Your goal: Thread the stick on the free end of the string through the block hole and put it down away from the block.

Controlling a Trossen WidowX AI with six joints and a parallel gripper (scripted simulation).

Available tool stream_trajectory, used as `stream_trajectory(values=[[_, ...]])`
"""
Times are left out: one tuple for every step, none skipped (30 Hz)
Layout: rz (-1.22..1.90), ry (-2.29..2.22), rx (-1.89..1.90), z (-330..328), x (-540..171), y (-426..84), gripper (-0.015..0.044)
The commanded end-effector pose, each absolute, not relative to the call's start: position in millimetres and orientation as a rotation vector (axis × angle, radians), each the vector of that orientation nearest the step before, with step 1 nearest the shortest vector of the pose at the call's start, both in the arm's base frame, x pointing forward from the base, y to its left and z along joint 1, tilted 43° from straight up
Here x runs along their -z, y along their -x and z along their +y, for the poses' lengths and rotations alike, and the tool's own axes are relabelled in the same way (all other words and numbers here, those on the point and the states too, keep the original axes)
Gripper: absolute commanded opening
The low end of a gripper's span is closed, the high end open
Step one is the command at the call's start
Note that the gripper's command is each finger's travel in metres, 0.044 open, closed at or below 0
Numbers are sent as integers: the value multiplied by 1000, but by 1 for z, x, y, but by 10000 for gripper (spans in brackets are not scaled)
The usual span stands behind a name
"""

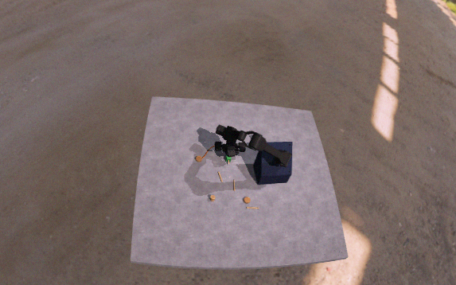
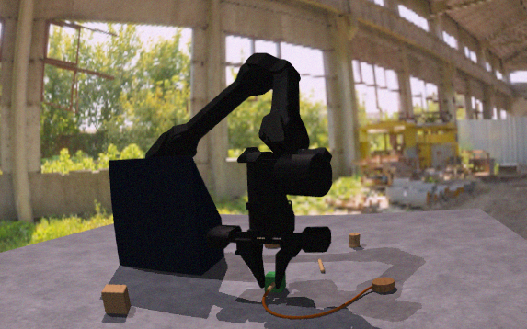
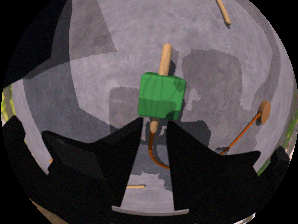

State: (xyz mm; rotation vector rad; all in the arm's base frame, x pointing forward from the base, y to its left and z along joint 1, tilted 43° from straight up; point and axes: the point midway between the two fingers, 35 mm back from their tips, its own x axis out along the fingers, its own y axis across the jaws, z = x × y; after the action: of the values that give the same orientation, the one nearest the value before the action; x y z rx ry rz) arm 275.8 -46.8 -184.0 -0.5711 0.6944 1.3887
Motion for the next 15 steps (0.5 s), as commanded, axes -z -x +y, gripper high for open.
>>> stream_trajectory(values=[[696, 577, -1385, -63, 169, -277, 123], [697, 578, -1385, -75, 157, -277, 123], [698, 578, -1385, -87, 144, -275, 123], [697, 578, -1386, -95, 134, -274, 123], [697, 577, -1386, -100, 128, -272, 123], [697, 577, -1386, -102, 126, -272, 123], [697, 577, -1386, -102, 126, -272, 123], [697, 577, -1386, -102, 126, -272, 123], [697, 577, -1386, -102, 126, -272, 123], [697, 577, -1386, -102, 126, -272, 123], [697, 577, -1386, -102, 126, -272, 123], [697, 577, -1386, -102, 126, -272, 123], [694, 581, -1374, -100, 129, -275, 123], [704, 569, -1368, -100, 129, -275, 123], [733, 533, -1349, -99, 128, -276, 123]])
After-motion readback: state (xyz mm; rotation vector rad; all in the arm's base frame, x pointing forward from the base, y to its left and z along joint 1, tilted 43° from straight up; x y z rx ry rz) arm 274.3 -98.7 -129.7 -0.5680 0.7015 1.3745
